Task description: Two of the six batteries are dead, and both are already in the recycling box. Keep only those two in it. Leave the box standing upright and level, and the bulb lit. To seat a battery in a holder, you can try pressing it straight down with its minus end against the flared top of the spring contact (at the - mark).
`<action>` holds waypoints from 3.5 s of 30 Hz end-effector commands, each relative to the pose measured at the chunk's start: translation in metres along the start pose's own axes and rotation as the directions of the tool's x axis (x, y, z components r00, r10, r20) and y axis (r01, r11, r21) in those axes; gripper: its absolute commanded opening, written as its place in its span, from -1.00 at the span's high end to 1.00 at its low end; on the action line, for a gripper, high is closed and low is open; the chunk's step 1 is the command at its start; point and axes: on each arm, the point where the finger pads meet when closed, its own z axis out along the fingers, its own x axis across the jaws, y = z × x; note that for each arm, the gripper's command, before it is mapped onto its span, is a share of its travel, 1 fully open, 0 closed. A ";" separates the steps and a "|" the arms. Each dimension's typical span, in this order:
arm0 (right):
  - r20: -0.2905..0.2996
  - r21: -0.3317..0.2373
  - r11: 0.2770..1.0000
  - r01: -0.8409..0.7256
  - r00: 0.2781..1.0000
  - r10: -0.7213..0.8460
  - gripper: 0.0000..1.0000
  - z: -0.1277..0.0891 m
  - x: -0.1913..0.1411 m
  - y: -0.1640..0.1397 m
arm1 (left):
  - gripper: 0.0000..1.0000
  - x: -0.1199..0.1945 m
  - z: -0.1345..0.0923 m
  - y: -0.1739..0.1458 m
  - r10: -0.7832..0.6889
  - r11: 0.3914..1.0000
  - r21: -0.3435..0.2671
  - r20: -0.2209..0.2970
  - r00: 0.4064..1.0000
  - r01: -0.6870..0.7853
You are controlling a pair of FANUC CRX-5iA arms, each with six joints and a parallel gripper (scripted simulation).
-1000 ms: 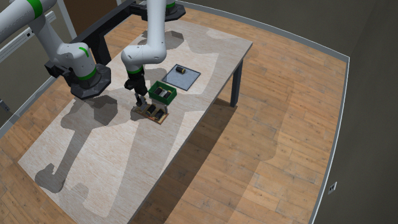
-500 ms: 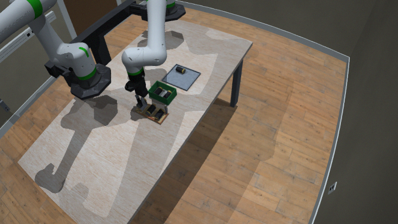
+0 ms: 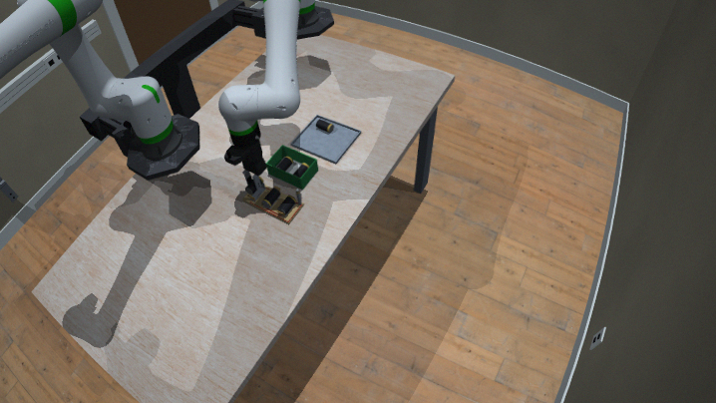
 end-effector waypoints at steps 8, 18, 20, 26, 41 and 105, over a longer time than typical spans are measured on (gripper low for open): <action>0.000 -0.002 1.000 0.000 1.000 0.000 -1.00 -0.001 0.000 0.000 | -0.15 0.000 -0.002 -0.001 0.000 1.000 0.003 0.001 1.000 0.000; 0.000 -0.002 1.000 0.000 1.000 0.000 -1.00 -0.001 0.000 0.000 | -0.15 0.000 -0.002 -0.001 0.000 1.000 0.003 0.001 1.000 0.000; 0.000 -0.002 1.000 0.000 1.000 0.000 -1.00 -0.001 0.000 0.000 | -0.15 0.000 -0.002 -0.001 0.000 1.000 0.003 0.001 1.000 0.000; 0.000 -0.002 1.000 0.000 1.000 0.000 -1.00 -0.001 0.000 0.000 | -0.15 0.000 0.001 -0.001 0.000 1.000 0.003 0.001 1.000 0.000; 0.000 -0.002 1.000 0.000 1.000 0.000 -1.00 -0.001 0.000 0.000 | -0.15 -0.001 0.021 -0.001 0.000 1.000 0.003 0.001 1.000 0.000; 0.000 -0.002 1.000 0.000 1.000 0.000 -1.00 -0.001 0.000 0.000 | -0.81 0.000 -0.022 -0.001 0.000 1.000 0.003 0.001 1.000 0.000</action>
